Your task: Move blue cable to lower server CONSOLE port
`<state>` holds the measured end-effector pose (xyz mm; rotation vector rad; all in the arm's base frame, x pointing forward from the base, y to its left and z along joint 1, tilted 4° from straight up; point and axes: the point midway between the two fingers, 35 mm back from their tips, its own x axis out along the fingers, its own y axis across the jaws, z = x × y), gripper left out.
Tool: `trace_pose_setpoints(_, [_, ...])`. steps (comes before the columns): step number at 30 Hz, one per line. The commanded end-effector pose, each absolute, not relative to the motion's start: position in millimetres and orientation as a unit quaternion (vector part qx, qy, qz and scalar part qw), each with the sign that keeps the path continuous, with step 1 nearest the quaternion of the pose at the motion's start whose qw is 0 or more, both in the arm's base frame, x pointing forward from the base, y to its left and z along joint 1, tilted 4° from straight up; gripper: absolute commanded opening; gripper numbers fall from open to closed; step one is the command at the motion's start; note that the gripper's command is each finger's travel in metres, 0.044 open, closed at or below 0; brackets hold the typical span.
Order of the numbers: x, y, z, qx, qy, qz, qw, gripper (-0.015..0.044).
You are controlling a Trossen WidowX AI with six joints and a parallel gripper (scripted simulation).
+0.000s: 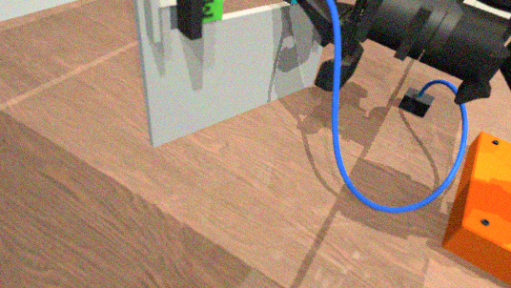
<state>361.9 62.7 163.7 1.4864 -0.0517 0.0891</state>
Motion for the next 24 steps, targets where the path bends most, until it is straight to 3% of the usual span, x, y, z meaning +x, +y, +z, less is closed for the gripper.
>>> trace_pose_setpoints(1, [363.9, 63.2, 168.6, 0.675, -0.029, 0.047, 0.736, 0.0000])
trace_pose_setpoints(24, [358.5, 64.8, 168.6, 0.674, -0.029, 0.048, 0.736, 0.0000])
